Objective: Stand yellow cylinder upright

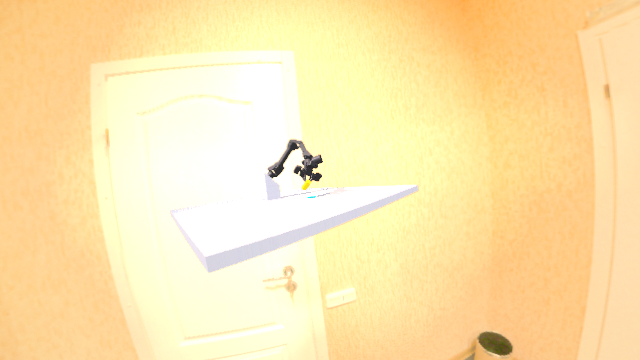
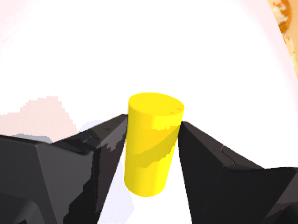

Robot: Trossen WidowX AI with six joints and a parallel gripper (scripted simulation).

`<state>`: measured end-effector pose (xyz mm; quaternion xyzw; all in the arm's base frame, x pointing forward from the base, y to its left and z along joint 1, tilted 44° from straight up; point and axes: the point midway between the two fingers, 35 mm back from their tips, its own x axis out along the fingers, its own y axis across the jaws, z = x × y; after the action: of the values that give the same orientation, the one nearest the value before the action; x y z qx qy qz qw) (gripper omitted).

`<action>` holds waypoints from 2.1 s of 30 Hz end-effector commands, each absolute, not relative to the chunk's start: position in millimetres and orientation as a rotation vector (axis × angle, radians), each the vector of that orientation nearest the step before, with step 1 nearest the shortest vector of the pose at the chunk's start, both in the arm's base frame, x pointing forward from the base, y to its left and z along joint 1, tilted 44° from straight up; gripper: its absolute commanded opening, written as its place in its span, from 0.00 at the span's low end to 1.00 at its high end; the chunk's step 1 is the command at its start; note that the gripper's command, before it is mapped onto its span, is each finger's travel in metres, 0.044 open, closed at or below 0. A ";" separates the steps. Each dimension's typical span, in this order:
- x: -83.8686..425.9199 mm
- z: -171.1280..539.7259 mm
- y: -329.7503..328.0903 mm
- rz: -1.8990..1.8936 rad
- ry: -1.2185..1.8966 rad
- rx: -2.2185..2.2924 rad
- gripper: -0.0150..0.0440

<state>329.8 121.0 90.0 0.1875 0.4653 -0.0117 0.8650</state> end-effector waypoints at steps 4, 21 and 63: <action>328.8 90.9 120.4 -0.050 0.925 0.401 0.43; 327.7 96.1 122.3 -0.087 0.810 0.423 0.43; 316.2 115.2 123.1 -0.157 0.521 0.541 0.43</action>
<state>318.5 125.0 114.2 0.2565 0.2662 -0.0706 0.9265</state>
